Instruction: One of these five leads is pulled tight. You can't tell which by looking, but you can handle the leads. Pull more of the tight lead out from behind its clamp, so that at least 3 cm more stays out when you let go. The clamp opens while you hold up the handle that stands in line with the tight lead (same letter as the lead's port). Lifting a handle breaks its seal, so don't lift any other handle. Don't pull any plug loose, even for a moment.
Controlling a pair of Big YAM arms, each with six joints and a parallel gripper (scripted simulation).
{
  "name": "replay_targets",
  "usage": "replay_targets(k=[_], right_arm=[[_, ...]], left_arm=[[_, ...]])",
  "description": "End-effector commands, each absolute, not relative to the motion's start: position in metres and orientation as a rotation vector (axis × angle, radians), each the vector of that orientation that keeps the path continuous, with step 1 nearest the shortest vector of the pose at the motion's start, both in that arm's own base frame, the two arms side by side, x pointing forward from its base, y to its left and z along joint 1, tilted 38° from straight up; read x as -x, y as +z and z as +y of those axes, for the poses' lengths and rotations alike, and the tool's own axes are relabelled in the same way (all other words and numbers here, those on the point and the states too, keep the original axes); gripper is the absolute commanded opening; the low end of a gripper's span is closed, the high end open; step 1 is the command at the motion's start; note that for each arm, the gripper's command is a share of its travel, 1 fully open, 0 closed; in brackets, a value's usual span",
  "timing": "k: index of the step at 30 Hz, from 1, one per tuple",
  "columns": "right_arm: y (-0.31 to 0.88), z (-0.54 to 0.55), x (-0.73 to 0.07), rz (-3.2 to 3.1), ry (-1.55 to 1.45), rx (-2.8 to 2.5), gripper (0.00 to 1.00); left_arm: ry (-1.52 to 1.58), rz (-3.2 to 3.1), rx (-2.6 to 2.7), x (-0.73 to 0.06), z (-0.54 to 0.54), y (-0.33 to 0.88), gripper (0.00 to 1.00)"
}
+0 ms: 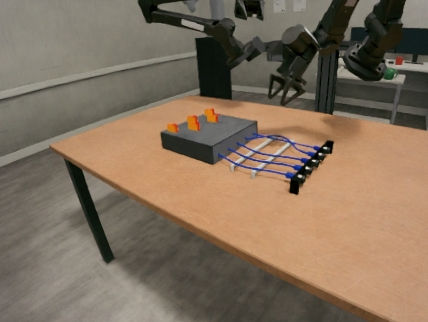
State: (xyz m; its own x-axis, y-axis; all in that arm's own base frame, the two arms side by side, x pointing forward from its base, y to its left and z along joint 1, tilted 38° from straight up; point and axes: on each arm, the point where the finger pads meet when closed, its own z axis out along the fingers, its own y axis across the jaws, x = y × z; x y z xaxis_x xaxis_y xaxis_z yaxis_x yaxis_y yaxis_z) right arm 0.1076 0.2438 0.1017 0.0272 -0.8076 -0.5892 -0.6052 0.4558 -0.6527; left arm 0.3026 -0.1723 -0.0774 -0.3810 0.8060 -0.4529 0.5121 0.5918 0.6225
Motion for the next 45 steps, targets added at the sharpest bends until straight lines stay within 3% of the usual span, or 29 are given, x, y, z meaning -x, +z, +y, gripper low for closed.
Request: replay_targets(k=[1, 21, 34, 45], right_arm=[[0.104, 0.242, -0.103, 1.715, -0.205, 1.155, 0.64], [0.121, 0.257, -0.133, 1.778, -0.239, 1.114, 0.64], [0.156, 0.238, -0.273, 2.036, -0.221, 0.856, 0.64], [0.222, 0.104, -0.424, 2.055, -0.244, 0.531, 0.64]], left_arm=[[0.467, 2.037, -1.032, -0.301, -0.184, -0.073, 1.00], [0.538, 2.035, -1.014, -0.315, -0.138, -0.041, 1.00], [0.555, 2.016, -0.776, -0.358, -0.037, 0.061, 1.00], [0.532, 1.978, -0.480, -0.404, 0.081, 0.176, 1.00]])
